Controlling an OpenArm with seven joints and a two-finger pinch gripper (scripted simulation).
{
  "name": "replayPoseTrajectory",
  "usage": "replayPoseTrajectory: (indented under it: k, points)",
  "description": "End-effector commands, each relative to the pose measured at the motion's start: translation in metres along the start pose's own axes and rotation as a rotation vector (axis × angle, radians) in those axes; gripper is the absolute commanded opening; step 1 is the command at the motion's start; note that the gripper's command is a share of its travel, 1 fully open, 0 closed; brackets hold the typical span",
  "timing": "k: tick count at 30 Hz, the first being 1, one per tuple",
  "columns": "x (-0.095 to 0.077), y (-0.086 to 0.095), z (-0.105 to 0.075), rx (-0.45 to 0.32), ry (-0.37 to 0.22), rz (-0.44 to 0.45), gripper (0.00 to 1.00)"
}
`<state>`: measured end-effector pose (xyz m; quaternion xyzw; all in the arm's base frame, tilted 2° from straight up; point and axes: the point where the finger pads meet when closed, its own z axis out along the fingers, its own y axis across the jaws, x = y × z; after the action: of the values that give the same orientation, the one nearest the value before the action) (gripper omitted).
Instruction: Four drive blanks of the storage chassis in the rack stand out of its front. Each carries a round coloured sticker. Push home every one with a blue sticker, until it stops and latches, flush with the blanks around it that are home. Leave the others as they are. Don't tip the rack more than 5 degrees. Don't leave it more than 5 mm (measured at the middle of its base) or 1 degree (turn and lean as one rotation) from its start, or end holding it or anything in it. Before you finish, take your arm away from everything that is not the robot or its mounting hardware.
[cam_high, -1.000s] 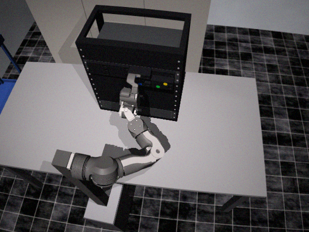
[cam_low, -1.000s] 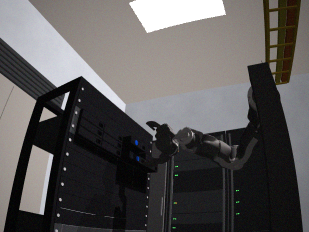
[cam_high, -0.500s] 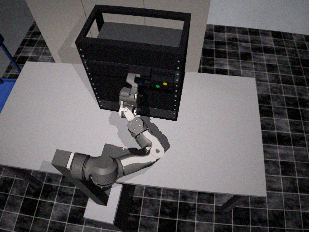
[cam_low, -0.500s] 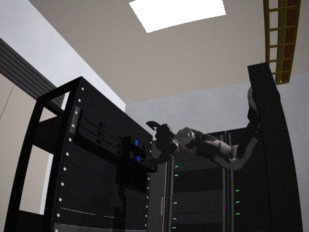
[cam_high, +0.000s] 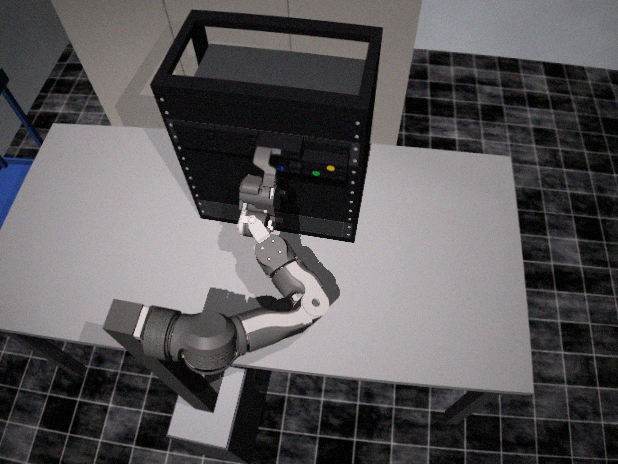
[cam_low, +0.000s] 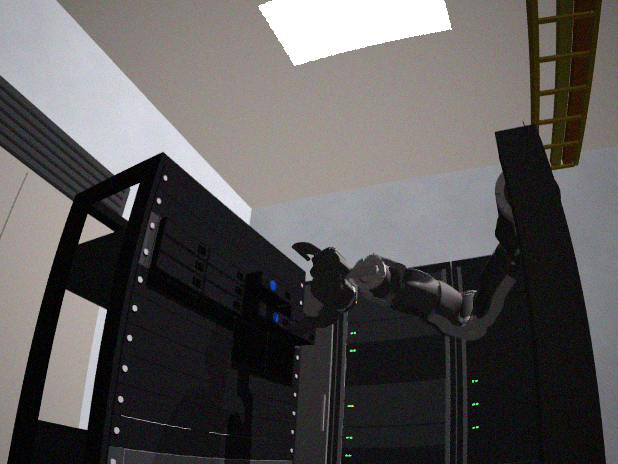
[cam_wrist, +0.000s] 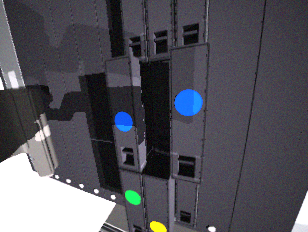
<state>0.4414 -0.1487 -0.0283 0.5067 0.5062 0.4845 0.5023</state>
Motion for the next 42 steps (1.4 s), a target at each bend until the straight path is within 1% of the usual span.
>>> replayPoseTrajectory:
  k: [1, 12, 16, 18, 20, 24, 26, 30, 33, 36, 42]
  points:
    - [0.001, 0.0, 0.0, 0.004, 0.004, -0.003, 1.0]
    - [0.001, 0.0, 0.0, 0.004, 0.004, -0.003, 1.0]
    - [-0.005, -0.001, 0.0, 0.005, 0.003, -0.003, 1.0]
    - [-0.013, -0.002, 0.0, 0.005, 0.003, -0.003, 1.0]
    - [-0.026, -0.004, 0.0, 0.005, 0.003, -0.003, 1.0]
    - [-0.058, -0.008, 0.0, 0.005, 0.003, -0.003, 1.0]
    - [-0.058, -0.008, 0.0, 0.005, 0.003, -0.003, 1.0]
    - [-0.094, -0.012, -0.001, 0.004, 0.003, -0.003, 1.0]
    - [-0.114, -0.015, -0.001, 0.004, 0.003, -0.002, 1.0]
    - [-0.122, -0.016, -0.002, 0.004, 0.003, -0.002, 1.0]
    - [-0.122, -0.015, -0.002, 0.002, 0.006, -0.003, 1.0]
